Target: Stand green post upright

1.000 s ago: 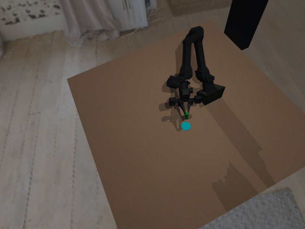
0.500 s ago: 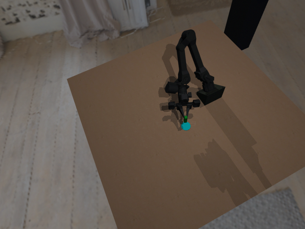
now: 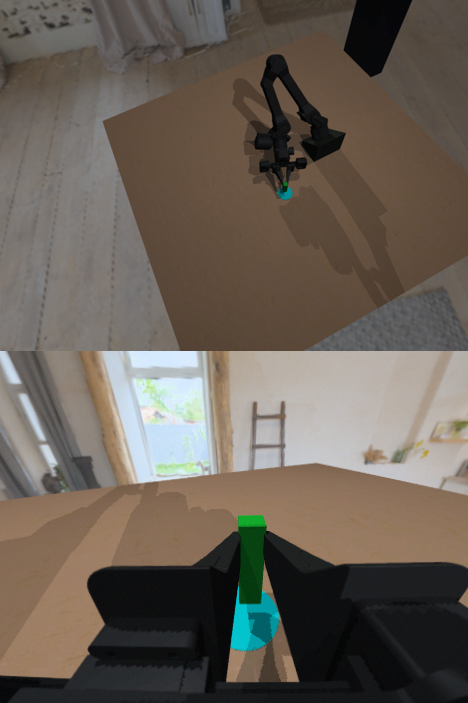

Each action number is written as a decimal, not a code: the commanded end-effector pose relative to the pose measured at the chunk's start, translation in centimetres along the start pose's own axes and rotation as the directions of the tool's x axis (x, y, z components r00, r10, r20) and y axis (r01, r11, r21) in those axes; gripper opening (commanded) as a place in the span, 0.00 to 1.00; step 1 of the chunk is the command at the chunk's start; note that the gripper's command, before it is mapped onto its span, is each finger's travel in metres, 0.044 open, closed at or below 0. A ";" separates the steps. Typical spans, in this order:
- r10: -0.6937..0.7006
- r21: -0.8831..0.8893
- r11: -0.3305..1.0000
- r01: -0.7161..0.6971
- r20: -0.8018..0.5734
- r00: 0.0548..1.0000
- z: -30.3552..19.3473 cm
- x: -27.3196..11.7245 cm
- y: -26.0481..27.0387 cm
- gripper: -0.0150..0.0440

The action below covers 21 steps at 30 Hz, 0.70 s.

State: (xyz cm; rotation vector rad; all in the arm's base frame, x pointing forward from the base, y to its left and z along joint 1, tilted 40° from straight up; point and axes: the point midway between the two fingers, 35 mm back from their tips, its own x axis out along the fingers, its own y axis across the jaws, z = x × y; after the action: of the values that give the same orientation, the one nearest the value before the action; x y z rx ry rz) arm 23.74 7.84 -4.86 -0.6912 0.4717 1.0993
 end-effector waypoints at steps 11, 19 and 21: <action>0.001 0.002 1.000 -0.001 -0.001 1.000 -2.3 0.4 0.4 0.29; 0.001 0.002 1.000 -0.001 -0.001 1.000 -2.3 0.4 0.4 0.29; 0.001 0.002 1.000 -0.001 -0.001 1.000 -2.3 0.4 0.4 0.29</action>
State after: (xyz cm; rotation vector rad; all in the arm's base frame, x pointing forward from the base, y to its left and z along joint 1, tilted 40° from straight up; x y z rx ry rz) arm 23.23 6.50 -6.97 -0.6847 0.4875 1.0968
